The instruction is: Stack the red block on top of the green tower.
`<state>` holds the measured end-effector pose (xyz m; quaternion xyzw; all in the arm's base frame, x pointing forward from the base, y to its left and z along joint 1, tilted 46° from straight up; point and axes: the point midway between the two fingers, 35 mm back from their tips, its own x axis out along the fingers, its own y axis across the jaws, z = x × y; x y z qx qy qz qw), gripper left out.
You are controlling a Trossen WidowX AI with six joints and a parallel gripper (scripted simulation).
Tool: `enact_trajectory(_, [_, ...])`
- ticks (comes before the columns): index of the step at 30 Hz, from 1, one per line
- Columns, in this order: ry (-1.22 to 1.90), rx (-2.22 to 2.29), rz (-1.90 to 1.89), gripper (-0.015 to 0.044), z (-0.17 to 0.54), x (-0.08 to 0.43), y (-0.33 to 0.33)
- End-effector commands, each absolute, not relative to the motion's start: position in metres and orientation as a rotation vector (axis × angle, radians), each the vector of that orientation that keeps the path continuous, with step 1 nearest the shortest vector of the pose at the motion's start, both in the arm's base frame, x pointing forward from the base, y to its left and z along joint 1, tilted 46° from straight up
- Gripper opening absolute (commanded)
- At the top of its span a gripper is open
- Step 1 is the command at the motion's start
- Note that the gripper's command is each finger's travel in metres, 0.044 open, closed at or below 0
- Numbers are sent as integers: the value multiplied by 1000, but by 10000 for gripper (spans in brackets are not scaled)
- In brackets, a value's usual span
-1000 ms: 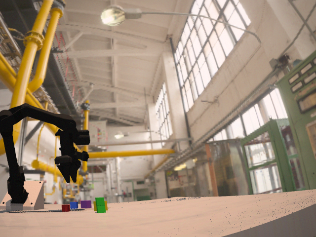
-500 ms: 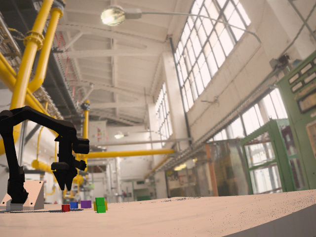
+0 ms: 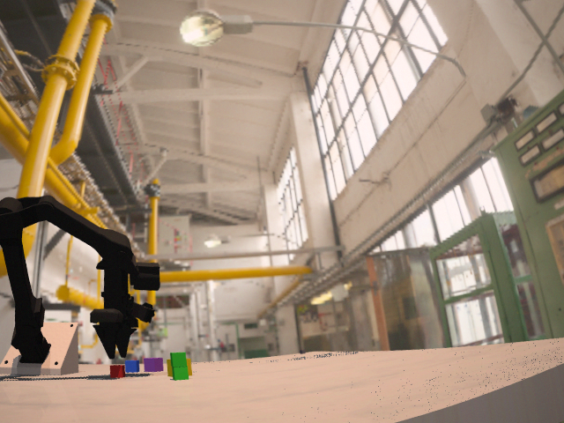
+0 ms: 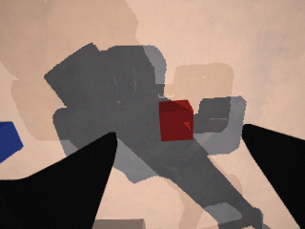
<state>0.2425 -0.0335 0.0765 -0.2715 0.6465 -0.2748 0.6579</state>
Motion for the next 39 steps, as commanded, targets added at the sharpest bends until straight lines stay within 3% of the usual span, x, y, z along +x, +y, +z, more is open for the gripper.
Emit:
enact_trajectory(1, [1468,-624,-621,440,72,241,-38])
enact_trajectory(37, [1467,-625,-623,440,52,241,-59])
enact_trajectory(39, [1467,-625,-623,387,52,241,-59])
